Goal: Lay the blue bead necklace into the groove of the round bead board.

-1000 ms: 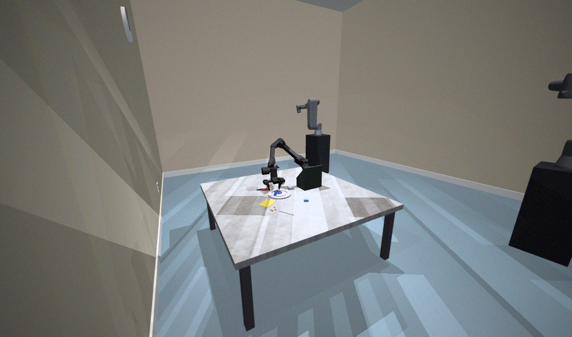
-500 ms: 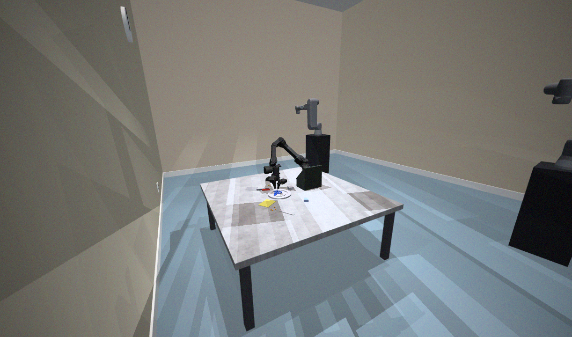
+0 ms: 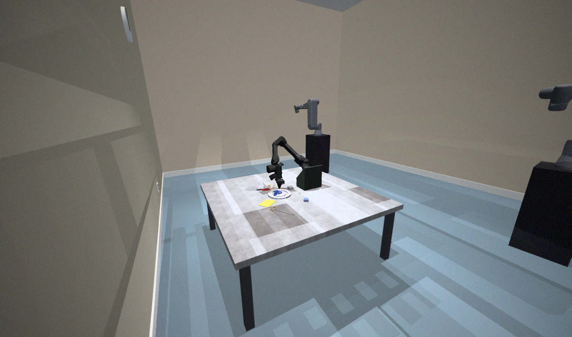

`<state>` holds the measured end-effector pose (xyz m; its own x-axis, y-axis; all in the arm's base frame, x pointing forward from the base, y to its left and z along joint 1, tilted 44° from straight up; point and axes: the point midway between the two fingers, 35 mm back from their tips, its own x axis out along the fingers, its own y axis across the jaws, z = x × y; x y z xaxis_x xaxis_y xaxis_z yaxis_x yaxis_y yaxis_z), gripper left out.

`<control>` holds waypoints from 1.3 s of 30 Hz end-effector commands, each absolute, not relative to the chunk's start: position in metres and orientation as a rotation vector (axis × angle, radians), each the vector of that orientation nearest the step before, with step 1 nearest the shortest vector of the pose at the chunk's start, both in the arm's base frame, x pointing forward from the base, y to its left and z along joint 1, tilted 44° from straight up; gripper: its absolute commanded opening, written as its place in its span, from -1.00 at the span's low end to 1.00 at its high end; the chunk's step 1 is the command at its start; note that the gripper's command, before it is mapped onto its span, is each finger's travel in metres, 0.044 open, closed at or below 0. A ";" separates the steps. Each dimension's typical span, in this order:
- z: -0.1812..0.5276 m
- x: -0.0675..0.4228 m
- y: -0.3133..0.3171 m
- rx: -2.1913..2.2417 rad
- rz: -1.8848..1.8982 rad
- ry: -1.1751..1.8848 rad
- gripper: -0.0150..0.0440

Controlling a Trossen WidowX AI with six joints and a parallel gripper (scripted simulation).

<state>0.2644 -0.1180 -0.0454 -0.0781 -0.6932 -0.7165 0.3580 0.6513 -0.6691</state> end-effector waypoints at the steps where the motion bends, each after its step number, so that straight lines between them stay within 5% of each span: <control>1: -0.043 0.263 -0.114 -0.208 -0.970 1.330 -0.08; 39: -0.066 0.263 -0.138 -0.203 -0.973 1.318 -0.18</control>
